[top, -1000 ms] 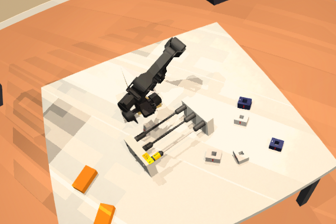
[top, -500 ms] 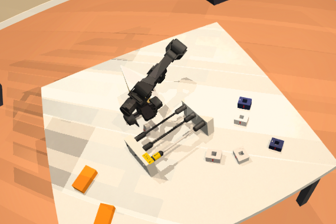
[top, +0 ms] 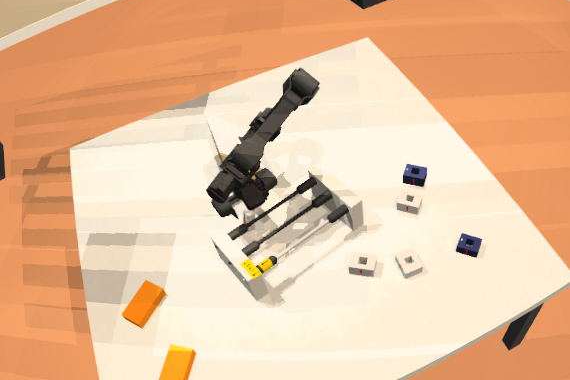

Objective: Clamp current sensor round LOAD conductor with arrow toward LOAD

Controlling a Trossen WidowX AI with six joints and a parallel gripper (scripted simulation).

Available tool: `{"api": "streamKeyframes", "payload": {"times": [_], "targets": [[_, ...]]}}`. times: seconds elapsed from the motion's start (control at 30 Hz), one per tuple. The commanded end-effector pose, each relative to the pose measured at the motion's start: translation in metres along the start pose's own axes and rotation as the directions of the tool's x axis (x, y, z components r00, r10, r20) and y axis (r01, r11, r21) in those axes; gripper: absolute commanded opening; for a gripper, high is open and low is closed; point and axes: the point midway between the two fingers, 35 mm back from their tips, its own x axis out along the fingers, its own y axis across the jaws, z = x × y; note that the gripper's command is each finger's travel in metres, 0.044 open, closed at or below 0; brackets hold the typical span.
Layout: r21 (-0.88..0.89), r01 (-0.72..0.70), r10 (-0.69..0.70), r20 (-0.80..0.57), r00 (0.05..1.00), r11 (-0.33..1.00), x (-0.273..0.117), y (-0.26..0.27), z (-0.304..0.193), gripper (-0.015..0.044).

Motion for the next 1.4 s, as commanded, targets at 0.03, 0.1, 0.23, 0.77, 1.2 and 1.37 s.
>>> {"api": "streamKeyframes", "payload": {"times": [0.03,0.1,0.23,0.77,1.2,1.37], "targets": [[0.000,0.001,-0.001,0.001,1.000,1.000,-0.001,0.000,0.000,0.0335],[0.000,0.001,-0.001,0.001,1.000,1.000,-0.001,0.000,0.000,0.0282],[0.000,0.001,-0.001,0.001,1.000,1.000,-0.001,0.000,0.000,0.0256],[0.002,0.004,-0.004,0.001,1.000,1.000,-0.028,-0.004,0.003,0.0000],[0.005,0.001,-0.001,0.001,1.000,1.000,-0.099,-0.002,0.002,0.0000],[-0.002,0.000,0.000,0.003,1.000,1.000,-0.112,0.000,0.000,0.0000]]}}
